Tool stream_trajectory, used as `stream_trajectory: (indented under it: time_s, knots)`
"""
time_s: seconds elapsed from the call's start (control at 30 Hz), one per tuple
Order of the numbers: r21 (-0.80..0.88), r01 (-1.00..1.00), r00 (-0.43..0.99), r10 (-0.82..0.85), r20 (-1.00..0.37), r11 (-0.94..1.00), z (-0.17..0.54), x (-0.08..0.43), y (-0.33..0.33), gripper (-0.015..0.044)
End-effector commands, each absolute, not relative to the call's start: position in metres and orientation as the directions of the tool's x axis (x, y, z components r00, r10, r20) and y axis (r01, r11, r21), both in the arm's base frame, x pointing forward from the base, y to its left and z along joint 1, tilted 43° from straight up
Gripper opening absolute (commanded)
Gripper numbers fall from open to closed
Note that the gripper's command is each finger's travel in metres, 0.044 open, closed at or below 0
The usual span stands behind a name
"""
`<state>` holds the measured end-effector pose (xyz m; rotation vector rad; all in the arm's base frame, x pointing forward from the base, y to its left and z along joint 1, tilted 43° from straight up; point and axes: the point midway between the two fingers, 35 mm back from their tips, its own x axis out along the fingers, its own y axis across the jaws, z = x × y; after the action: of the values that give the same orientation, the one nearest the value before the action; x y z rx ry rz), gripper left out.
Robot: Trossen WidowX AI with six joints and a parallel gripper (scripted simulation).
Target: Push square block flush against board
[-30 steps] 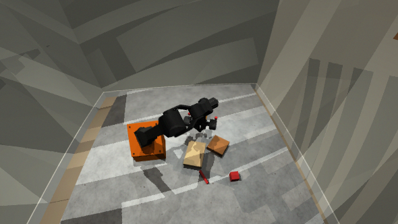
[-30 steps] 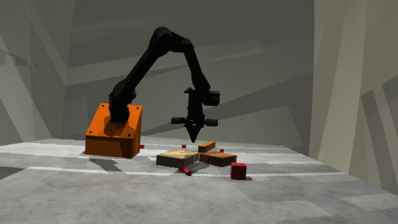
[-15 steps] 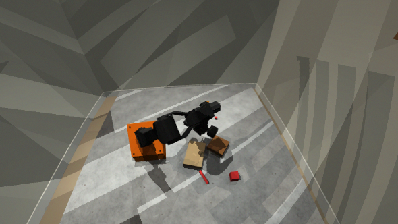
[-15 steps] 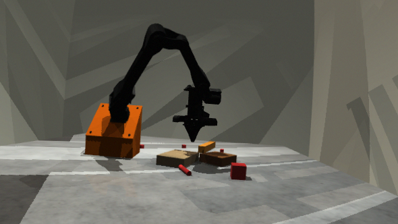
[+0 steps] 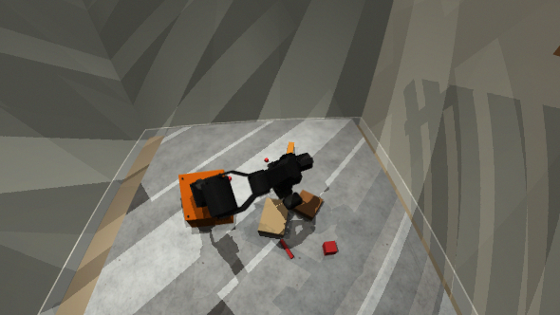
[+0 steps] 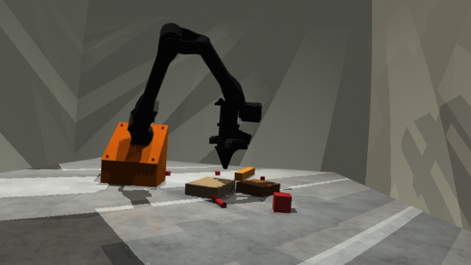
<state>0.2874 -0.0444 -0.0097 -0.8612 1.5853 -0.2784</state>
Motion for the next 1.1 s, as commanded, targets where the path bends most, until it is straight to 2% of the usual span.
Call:
stream_trajectory:
  time_s: [0.0, 0.53, 1.07]
  knots:
    - [-0.645, -0.226, 0.027, -0.657, -0.753, 0.730, -0.001, 0.283, -0.053, 0.0000]
    - [-0.614, 0.318, 0.029, -0.655, -0.755, 0.723, 0.026, 0.263, -0.084, 0.0000]
    - [-0.405, 0.767, 0.031, -0.660, -0.751, 0.497, 0.049, 0.238, -0.111, 0.0000]
